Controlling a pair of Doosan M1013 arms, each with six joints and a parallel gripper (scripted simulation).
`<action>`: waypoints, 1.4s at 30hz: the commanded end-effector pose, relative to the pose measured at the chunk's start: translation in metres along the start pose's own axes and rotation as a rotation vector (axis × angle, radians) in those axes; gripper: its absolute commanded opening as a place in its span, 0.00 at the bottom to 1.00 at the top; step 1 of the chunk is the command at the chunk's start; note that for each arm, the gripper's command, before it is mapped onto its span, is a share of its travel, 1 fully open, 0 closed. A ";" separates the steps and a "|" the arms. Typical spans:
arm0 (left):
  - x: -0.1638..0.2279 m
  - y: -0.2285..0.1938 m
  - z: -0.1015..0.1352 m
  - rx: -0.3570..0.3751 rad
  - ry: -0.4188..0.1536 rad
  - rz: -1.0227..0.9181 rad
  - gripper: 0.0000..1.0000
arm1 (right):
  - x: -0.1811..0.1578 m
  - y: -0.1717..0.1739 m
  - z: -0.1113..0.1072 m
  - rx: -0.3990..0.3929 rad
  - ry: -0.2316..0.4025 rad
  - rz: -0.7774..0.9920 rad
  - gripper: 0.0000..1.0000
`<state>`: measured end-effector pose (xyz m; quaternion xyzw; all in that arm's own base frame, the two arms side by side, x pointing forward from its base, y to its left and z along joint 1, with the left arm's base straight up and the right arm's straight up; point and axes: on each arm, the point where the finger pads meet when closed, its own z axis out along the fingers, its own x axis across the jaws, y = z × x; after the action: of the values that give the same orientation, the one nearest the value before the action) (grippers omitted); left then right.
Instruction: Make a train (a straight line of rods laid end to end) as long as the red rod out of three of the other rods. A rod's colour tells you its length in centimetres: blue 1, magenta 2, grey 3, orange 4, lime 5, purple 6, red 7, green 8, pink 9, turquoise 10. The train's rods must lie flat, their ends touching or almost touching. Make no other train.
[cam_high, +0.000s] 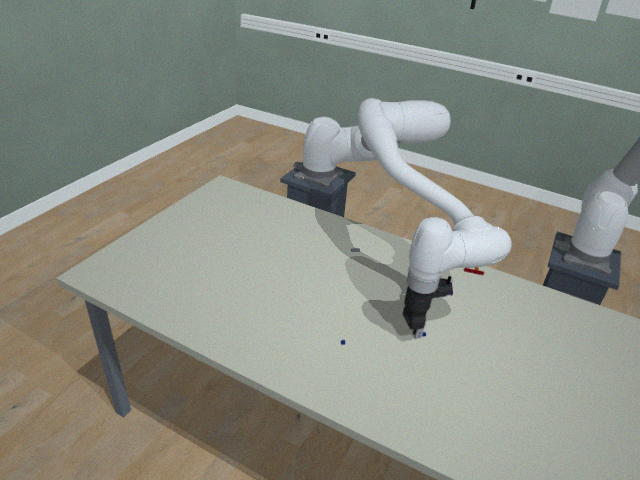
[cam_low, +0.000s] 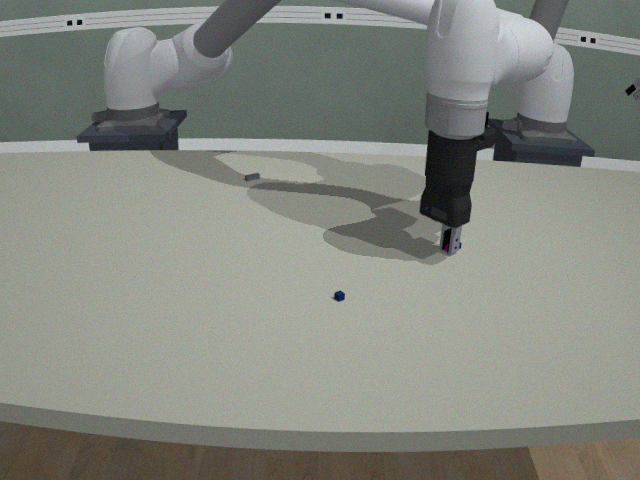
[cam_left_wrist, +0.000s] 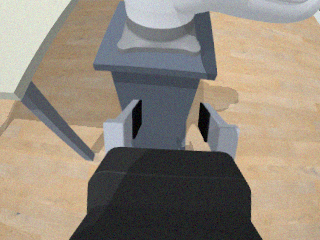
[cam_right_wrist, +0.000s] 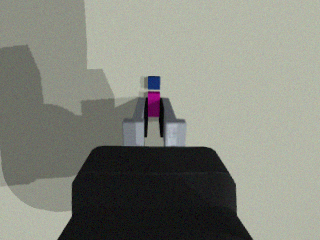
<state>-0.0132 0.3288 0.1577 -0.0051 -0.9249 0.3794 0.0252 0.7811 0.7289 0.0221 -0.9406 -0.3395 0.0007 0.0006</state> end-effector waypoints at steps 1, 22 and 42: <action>0.000 -0.004 0.002 0.006 -0.007 0.001 1.00 | 0.001 -0.001 0.000 -0.004 0.004 0.001 0.24; 0.000 -0.004 0.002 0.006 -0.007 0.001 1.00 | 0.001 -0.004 0.000 -0.004 0.004 0.001 0.24; 0.000 -0.004 0.002 0.006 -0.007 0.001 1.00 | 0.001 -0.004 0.000 -0.004 0.004 0.001 0.36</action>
<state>-0.0132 0.3288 0.1577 -0.0051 -0.9249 0.3794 0.0252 0.7794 0.7308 0.0221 -0.9406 -0.3394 0.0007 0.0006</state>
